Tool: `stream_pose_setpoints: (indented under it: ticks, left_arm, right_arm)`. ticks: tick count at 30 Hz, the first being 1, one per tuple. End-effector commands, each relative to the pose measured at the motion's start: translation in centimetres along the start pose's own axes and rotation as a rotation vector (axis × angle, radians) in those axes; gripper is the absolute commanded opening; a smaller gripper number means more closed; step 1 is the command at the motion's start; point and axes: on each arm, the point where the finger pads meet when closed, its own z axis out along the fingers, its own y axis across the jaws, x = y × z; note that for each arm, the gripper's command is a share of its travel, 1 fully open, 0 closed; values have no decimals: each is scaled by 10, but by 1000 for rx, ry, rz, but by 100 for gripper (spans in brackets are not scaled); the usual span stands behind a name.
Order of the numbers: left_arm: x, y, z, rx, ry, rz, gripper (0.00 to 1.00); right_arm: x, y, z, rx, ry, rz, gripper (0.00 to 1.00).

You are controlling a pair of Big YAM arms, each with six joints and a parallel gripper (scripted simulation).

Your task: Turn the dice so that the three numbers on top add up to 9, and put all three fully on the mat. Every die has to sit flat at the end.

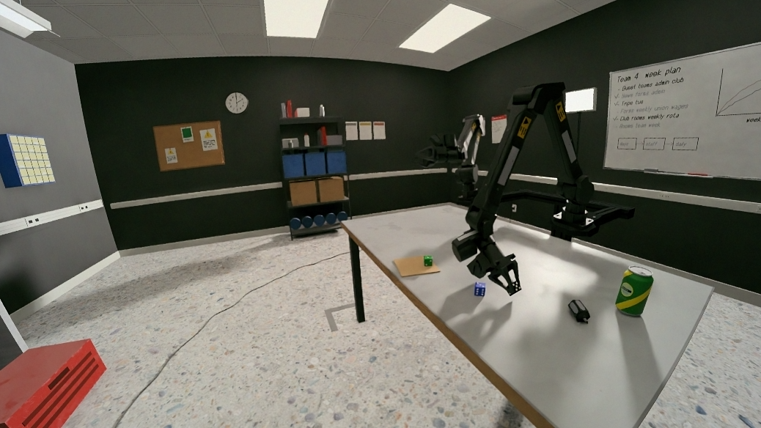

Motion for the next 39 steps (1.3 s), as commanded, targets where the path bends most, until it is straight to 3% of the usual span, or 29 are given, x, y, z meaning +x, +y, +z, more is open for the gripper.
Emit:
stream_pose_setpoints:
  ticks: [1,39]
  left_arm:
    - [2,11,4,-2,-2,-20,26]
    - [-4,5,11,7,3,-7,26]
  right_arm:
    - [-3,1,1,-1,-5,5,100]
    - [-3,1,1,-1,-5,5,100]
